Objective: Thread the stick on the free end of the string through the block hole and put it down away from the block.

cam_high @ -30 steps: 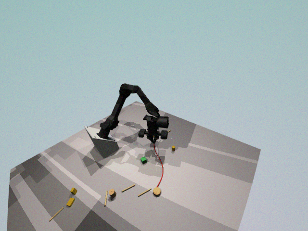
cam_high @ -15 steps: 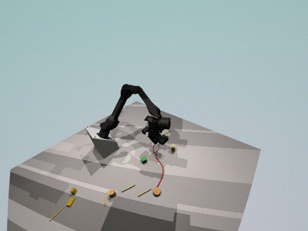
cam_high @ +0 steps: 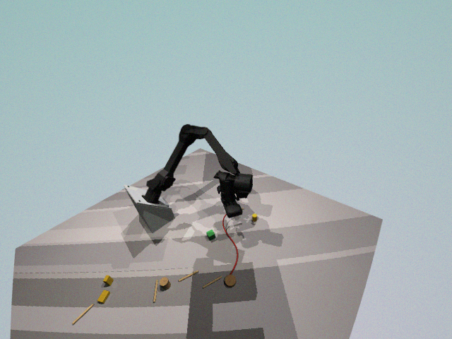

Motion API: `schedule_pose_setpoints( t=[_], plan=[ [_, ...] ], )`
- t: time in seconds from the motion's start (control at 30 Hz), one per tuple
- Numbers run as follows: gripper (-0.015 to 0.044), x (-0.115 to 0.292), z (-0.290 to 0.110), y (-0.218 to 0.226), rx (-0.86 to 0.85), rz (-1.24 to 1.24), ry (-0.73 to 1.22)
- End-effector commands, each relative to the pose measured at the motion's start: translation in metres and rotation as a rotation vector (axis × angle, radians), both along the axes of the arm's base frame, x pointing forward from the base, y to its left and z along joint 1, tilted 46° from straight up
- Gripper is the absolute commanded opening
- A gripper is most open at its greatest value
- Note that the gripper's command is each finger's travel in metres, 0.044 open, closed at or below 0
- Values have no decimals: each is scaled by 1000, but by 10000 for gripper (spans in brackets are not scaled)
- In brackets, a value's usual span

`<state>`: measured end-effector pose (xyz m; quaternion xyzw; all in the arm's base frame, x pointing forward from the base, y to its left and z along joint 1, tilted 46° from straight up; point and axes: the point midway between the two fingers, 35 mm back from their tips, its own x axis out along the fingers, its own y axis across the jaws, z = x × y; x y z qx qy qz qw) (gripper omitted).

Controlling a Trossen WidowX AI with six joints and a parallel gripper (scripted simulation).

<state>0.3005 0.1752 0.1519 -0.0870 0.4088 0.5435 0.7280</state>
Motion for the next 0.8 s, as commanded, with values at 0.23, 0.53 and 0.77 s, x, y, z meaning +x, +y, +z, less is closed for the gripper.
schedule_pose_setpoints(
  t=[0.23, 0.53, 0.77],
  plan=[
    [0, 11, 0, -2, 33, -276, 287],
    [0, 19, -1, -4, 58, -502, 522],
    [0, 25, -1, -5, 77, -677, 705]
  ],
)
